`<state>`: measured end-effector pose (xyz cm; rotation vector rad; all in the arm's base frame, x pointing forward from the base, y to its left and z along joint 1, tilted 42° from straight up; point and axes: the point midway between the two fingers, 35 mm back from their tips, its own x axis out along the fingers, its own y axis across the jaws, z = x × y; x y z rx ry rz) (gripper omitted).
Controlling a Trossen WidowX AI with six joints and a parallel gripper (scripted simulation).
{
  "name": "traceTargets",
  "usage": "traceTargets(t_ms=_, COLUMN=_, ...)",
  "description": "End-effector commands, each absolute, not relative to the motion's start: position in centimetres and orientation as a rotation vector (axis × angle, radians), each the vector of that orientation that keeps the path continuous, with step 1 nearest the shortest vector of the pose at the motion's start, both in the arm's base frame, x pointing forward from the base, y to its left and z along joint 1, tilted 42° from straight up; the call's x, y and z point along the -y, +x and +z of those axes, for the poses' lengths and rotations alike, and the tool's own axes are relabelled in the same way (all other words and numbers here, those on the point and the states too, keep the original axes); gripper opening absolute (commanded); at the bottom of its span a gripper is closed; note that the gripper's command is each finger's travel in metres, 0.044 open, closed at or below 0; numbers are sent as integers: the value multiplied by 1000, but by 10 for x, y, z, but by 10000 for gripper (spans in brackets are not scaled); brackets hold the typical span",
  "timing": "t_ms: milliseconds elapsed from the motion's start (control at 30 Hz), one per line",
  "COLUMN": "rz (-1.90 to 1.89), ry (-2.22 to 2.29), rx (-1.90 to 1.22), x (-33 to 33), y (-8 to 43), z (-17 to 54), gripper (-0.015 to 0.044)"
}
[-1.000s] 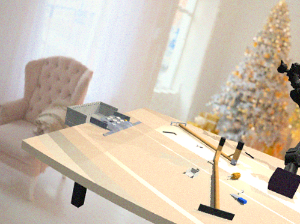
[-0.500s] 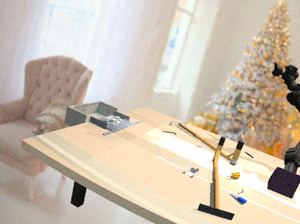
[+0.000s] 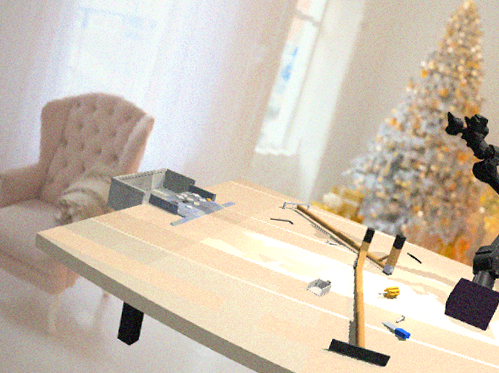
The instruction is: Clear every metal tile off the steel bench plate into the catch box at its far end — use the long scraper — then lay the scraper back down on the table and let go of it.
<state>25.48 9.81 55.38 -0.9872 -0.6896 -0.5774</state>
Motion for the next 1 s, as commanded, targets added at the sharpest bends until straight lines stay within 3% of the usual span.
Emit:
traceTargets(t_ms=0, rz=-569, ry=-974, rx=668, x=-97, y=258, z=541, gripper=440)
traceTargets(t_ms=967, rz=-499, ry=-925, rx=480, x=-90, y=275, z=425, gripper=440)
